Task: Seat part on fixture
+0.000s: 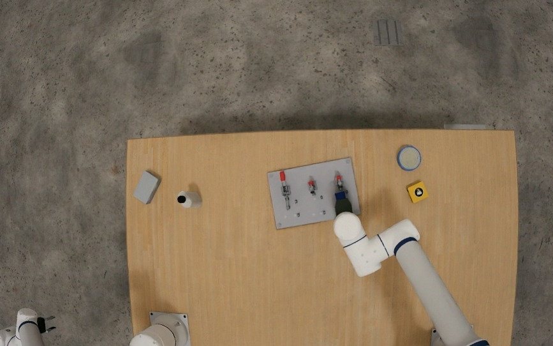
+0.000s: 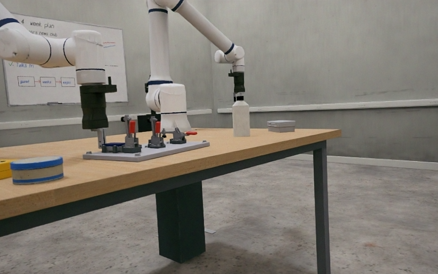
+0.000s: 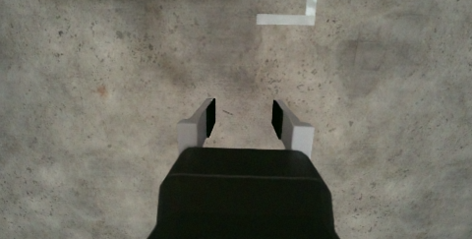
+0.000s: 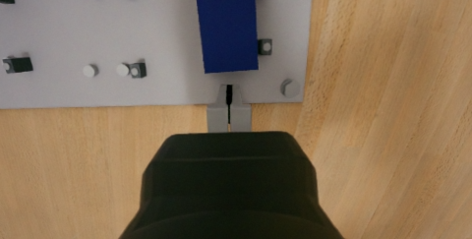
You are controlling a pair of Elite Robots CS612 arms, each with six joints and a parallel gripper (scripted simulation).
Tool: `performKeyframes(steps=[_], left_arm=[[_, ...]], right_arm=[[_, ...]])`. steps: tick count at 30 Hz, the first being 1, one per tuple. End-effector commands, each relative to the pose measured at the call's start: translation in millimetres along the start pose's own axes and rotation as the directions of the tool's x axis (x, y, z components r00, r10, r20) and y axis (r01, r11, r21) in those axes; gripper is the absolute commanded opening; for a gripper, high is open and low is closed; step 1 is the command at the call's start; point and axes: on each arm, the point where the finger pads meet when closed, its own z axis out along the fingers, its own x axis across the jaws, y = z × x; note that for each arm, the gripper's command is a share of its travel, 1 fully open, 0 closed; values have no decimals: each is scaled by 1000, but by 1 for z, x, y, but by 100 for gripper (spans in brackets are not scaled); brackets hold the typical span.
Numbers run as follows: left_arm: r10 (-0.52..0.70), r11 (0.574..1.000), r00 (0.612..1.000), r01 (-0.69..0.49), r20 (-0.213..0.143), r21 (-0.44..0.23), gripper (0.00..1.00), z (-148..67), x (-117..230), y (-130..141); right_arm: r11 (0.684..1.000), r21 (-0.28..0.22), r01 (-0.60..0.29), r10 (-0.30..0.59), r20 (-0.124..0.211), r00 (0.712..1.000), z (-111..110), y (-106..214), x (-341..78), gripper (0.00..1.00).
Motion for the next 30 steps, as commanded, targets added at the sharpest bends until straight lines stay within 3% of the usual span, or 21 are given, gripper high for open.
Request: performKeyframes(steps=[1, 30], left_arm=[[0, 1000, 1000, 0, 0, -2, 100, -1, 0, 1], [0, 1000, 1000, 0, 0, -2, 100, -1, 0, 1]], right_arm=[[1000, 2, 0, 0, 1, 1000, -1, -2, 0, 0], [1000, 2, 0, 0, 1, 1000, -1, -6, 0, 0]])
